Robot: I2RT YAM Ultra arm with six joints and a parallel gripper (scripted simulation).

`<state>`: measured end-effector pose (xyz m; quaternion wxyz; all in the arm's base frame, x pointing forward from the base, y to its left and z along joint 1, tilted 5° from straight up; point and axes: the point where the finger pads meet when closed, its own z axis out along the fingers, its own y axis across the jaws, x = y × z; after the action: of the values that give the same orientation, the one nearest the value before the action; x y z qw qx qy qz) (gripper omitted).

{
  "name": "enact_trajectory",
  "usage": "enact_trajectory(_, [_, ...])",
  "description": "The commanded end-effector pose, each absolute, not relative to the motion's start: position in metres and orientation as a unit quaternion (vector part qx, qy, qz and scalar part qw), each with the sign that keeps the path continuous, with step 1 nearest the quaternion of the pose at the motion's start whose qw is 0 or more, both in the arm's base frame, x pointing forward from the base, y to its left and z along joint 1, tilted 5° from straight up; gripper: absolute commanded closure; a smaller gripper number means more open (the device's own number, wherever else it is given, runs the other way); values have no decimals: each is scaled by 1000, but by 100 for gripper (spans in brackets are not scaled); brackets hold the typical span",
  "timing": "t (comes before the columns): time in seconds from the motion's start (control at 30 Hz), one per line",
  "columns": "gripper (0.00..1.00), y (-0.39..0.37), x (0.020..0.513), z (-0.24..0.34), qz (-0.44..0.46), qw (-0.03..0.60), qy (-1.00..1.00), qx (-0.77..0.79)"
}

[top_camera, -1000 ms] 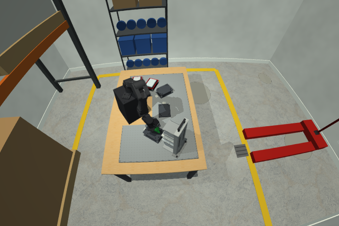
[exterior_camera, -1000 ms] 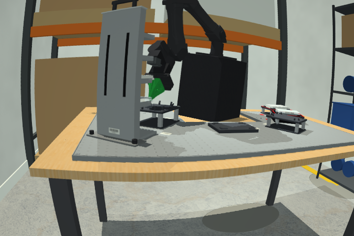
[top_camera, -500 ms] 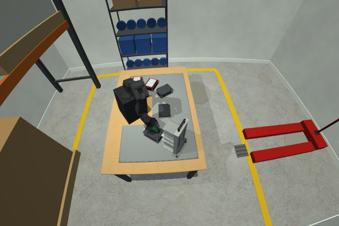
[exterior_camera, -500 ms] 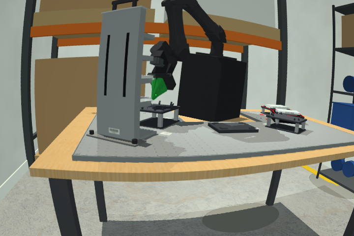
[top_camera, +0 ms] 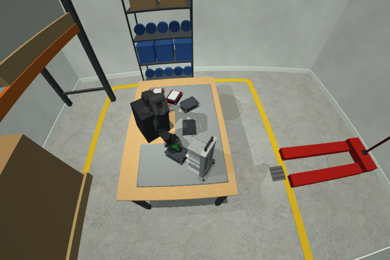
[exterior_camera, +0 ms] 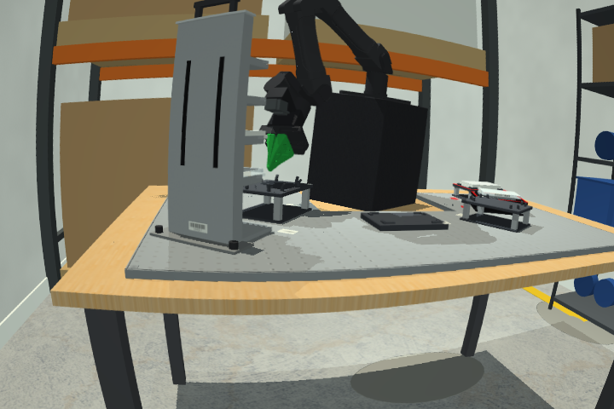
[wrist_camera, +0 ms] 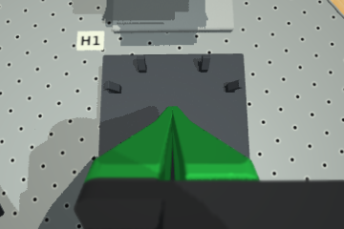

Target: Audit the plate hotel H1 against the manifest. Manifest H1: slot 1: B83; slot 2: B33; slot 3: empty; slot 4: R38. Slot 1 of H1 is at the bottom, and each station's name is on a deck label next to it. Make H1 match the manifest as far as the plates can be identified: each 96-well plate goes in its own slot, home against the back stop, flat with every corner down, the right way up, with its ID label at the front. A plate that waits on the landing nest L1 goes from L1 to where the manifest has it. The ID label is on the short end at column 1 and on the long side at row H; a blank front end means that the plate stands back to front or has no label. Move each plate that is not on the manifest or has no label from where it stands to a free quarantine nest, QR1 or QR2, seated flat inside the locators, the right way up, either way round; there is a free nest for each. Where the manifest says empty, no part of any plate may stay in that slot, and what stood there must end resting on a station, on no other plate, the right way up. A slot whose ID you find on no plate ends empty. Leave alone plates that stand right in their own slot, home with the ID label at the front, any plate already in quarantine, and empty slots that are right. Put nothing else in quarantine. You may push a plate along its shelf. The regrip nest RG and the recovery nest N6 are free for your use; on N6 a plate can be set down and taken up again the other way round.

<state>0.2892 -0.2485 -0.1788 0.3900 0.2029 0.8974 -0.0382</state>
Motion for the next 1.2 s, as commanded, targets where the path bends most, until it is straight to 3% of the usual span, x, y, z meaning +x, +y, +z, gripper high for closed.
enact_trajectory(0.0, [100,-244,279,-180,-37,393,896,201])
enact_trajectory(1.17, [100,-248,268,-96,-40,397,895,200])
